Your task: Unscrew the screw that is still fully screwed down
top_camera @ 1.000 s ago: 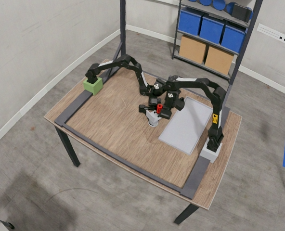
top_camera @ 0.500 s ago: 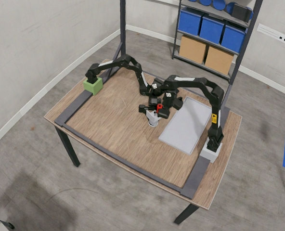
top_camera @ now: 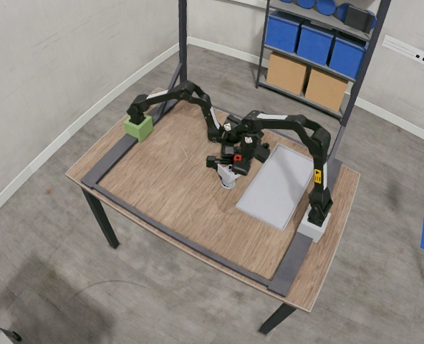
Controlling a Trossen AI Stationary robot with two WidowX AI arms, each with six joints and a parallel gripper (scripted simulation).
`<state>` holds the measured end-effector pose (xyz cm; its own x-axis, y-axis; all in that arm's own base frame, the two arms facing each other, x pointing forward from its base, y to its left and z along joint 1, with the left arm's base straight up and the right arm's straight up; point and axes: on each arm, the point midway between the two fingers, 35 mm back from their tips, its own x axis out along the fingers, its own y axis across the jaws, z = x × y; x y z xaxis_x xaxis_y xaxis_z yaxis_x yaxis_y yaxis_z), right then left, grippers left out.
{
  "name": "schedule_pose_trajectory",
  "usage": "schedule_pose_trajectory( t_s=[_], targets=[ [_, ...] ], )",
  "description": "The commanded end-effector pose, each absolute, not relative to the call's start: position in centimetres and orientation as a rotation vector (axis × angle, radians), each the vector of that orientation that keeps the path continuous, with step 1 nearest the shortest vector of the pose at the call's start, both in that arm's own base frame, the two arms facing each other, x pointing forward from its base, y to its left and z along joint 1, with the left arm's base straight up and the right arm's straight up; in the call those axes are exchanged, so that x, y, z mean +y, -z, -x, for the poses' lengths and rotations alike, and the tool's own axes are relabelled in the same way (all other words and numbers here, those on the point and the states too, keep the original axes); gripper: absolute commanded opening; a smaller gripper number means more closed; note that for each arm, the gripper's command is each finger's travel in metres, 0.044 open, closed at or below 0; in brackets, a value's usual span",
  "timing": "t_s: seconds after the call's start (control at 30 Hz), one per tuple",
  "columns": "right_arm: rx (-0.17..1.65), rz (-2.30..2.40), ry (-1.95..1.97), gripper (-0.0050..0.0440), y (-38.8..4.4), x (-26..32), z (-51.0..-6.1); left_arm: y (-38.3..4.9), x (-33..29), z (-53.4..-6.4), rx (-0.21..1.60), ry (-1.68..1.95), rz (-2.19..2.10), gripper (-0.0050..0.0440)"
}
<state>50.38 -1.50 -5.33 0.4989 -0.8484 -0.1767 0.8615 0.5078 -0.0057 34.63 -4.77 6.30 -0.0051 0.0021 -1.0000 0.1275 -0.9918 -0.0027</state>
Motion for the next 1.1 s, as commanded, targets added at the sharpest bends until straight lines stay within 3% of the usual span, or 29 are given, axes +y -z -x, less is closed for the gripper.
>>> schedule_pose_trajectory(
  t_s=[0.0, 1.07],
  targets=[
    [0.136, -0.112, 1.039, 0.0245, 3.9, -1.6, -51.0, -7.1, -4.6, -35.6, 0.133, 2.129, -2.176, 0.0300],
    [0.136, -0.112, 1.039, 0.0245, 3.9, -1.6, -51.0, -7.2, -4.3, -37.7, 0.133, 2.129, -2.177, 0.0300]
  ],
)
